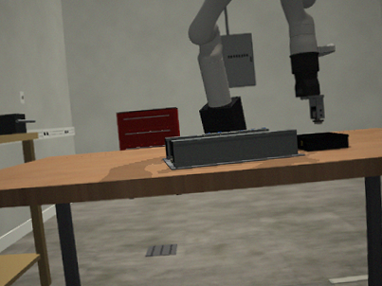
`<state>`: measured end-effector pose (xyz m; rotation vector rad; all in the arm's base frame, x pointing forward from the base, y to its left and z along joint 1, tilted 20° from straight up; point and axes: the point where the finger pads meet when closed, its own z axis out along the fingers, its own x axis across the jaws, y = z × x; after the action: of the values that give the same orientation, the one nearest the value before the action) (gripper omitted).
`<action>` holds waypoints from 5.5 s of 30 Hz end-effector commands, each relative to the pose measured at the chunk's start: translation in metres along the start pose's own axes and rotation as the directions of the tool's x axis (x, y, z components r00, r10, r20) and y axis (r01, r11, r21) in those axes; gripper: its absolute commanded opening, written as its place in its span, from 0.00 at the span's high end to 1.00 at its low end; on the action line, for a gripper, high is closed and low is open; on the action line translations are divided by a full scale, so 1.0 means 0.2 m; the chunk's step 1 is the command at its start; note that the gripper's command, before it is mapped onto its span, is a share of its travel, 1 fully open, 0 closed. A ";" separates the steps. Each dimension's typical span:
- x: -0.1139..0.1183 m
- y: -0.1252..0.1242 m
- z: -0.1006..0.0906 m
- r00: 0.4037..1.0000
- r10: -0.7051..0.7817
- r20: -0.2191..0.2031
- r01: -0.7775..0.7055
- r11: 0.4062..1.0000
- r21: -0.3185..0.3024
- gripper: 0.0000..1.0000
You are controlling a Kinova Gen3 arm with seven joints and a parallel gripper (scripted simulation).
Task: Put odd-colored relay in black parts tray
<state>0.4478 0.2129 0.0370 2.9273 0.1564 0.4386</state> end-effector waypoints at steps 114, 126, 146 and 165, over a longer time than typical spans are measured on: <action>0.02 0.01 0.30 1.000 0.000 0.003 0.000 1.000 -0.003 1.00; 0.02 0.01 0.30 1.000 0.000 0.003 0.000 1.000 -0.003 1.00; 0.00 0.02 0.30 1.000 0.000 0.003 0.000 1.000 -0.003 1.00; 0.00 0.02 0.30 1.000 0.000 0.003 0.000 1.000 -0.003 1.00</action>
<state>0.4660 0.1976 -0.0186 2.9230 0.1415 0.4284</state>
